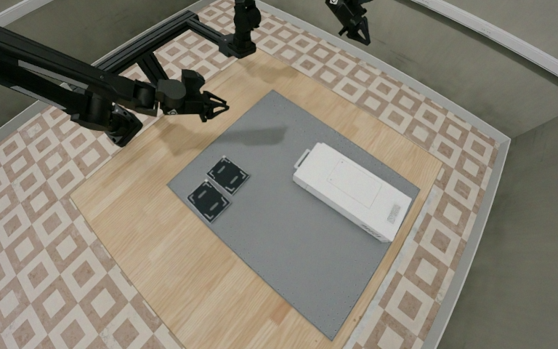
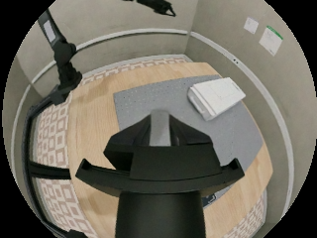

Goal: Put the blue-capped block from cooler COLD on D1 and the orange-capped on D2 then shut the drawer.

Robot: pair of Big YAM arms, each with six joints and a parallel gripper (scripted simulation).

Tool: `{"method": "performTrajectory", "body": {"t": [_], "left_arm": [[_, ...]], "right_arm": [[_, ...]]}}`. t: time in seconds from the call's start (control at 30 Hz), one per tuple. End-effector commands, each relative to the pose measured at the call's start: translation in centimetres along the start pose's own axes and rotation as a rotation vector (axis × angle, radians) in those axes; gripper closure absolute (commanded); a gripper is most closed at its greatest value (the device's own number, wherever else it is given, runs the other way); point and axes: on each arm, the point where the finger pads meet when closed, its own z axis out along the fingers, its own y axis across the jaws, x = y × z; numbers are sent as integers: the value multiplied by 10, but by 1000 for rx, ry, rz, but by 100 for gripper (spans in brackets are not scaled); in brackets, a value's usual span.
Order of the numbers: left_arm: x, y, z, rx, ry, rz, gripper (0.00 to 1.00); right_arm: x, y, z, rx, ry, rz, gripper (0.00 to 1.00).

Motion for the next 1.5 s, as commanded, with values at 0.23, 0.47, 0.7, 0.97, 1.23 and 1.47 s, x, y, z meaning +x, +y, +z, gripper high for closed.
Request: {"method": "performTrajectory", "body": {"t": [0.23, 0.47, 0.7, 0.97, 1.23, 1.47], "left_arm": [[-112, -2, -29, -18, -201, 2, 100], [-130, -3, -35, -16, -193, 5, 100], [-137, -7, -34, 9, -254, -3, 100], [-149, -13, -55, -8, -398, -3, 100], [-206, -10, -85, -3, -372, 1, 100], [-213, -12, -87, 4, -343, -1, 100]], "right_arm": [[-16, -8, 3, 14, -34, -11, 72], [-16, -8, 3, 14, -34, -11, 72], [-16, -8, 3, 14, -34, -11, 72], [-16, -8, 3, 14, -34, -11, 72], [-16, -8, 3, 14, -34, -11, 72], [-16, -8, 3, 14, -34, -11, 72]]}}
